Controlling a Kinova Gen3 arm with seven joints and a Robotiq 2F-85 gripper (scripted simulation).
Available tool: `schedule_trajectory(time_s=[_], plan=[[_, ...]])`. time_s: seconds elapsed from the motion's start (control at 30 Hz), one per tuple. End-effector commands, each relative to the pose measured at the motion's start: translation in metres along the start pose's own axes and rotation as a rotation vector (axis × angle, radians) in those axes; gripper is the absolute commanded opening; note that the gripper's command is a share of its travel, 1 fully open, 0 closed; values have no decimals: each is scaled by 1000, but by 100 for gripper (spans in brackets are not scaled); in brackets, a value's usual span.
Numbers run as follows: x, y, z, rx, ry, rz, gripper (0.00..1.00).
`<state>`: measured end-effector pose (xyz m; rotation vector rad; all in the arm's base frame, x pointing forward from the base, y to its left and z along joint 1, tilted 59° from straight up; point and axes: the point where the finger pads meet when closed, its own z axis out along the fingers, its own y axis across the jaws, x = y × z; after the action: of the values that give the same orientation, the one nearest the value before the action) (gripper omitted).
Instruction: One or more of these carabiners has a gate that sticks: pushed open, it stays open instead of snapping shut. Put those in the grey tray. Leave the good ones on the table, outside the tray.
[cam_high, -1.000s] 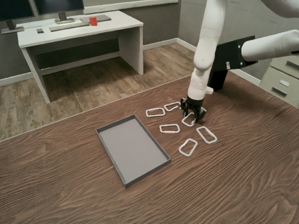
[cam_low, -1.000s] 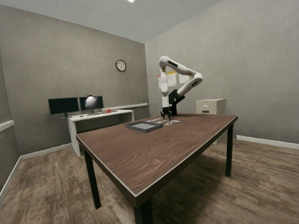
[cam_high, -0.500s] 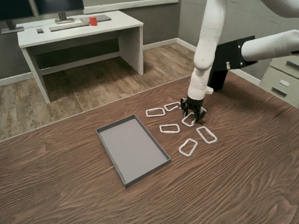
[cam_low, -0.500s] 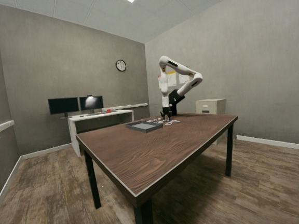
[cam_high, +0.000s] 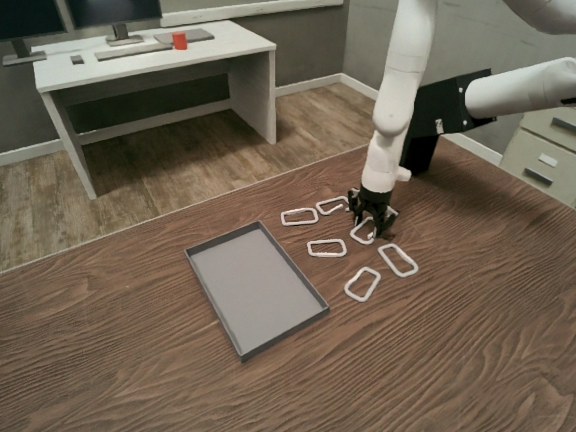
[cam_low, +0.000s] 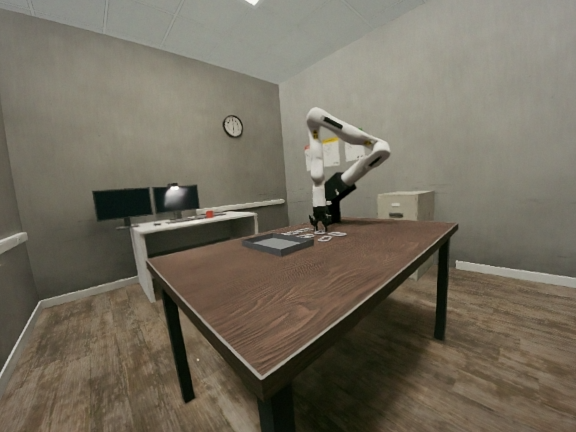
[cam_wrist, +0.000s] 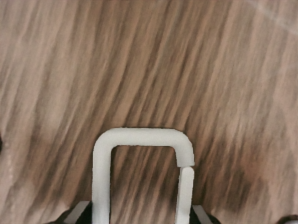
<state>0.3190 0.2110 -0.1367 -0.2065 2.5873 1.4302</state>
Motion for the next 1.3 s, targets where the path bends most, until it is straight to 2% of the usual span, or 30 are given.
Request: schedule_trajectory(time_s=[0.0, 1.27], plan=[[0, 0, 0, 1, -1, 0, 59], [0, 0, -1, 1, -1, 0, 57]])
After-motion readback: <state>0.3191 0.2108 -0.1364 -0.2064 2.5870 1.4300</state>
